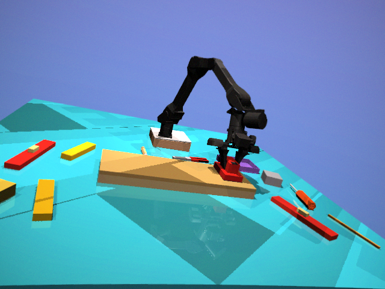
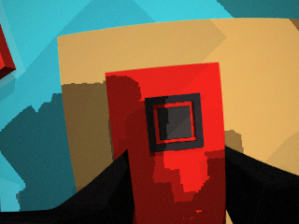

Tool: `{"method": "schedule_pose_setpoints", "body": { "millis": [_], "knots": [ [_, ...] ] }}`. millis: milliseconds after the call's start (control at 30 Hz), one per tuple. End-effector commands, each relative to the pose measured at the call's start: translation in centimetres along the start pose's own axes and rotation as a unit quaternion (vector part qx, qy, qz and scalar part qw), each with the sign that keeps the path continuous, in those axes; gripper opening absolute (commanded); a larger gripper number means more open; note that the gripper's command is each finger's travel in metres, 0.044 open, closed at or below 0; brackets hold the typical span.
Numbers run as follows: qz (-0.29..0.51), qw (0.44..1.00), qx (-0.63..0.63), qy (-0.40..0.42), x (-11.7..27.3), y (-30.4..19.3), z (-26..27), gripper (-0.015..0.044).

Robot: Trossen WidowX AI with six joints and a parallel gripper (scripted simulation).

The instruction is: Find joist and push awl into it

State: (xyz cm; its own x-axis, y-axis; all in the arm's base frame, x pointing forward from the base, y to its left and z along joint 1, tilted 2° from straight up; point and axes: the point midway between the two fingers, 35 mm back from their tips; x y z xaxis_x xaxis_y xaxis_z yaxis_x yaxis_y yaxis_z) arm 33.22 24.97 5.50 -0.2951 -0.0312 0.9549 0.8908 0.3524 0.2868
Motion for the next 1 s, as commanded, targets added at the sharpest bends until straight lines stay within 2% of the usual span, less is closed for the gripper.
{"method": "schedule_pose_setpoints", "body": {
  "millis": [0,467,967],
  "knots": [
    [0.001,1.0,0.002,0.005,0.1,0.1,1.6,0.0],
    [0.001,1.0,0.002,0.004,0.1,0.1,1.2,0.0],
    [0.001,1.0,0.003,0.002,0.0,-0.9,-4.2,0.0]
  ]
}}
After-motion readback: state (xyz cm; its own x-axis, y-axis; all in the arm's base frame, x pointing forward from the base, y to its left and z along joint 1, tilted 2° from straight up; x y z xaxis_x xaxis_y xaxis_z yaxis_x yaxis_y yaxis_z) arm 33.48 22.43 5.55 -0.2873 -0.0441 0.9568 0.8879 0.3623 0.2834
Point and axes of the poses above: the point midway between the two fingers, 35 mm back from their tips, its own x axis back along the fingers, its own z axis across the jaws, y = z × x, and after that the axes turned 10 degrees about x, right-handed
